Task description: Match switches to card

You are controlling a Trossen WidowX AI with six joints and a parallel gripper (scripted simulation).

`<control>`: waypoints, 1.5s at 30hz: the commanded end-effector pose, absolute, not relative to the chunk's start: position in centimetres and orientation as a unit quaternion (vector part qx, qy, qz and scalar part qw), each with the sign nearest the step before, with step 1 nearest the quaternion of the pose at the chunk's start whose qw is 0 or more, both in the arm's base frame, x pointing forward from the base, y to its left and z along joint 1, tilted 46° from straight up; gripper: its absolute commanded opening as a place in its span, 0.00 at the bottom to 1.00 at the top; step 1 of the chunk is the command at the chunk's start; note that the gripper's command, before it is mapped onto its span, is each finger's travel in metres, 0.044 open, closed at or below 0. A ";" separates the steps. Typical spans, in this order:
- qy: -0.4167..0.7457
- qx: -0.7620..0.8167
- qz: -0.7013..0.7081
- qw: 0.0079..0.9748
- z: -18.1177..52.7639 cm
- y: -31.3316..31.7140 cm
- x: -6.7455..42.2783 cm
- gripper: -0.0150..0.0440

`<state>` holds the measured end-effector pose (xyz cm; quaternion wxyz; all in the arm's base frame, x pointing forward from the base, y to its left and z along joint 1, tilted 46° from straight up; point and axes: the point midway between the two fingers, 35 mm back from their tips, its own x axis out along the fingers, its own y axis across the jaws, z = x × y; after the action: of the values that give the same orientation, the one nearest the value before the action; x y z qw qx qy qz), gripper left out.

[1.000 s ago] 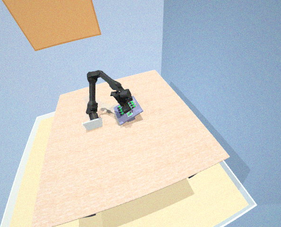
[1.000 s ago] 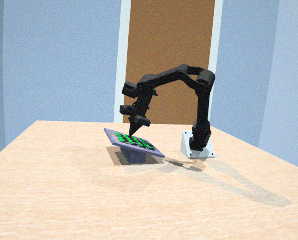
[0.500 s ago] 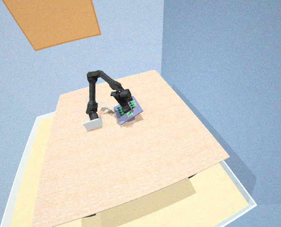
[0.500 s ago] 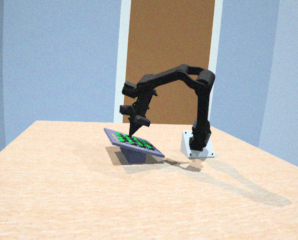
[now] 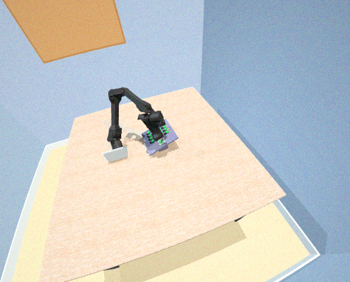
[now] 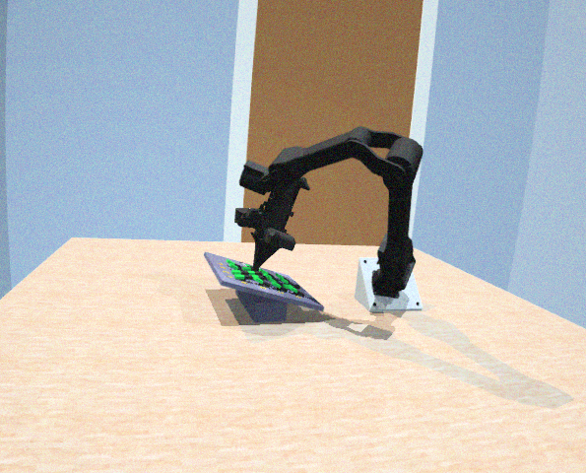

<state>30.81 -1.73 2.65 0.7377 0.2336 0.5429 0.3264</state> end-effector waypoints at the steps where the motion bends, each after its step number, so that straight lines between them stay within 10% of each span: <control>1: 0.542 0.236 0.327 0.738 2.6 -1.6 30.9 0.25; 45: 0.559 0.229 0.331 0.725 6.6 -2.4 27.6 0.25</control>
<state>27.71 -4.00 7.70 0.7336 0.2274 0.5510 0.3264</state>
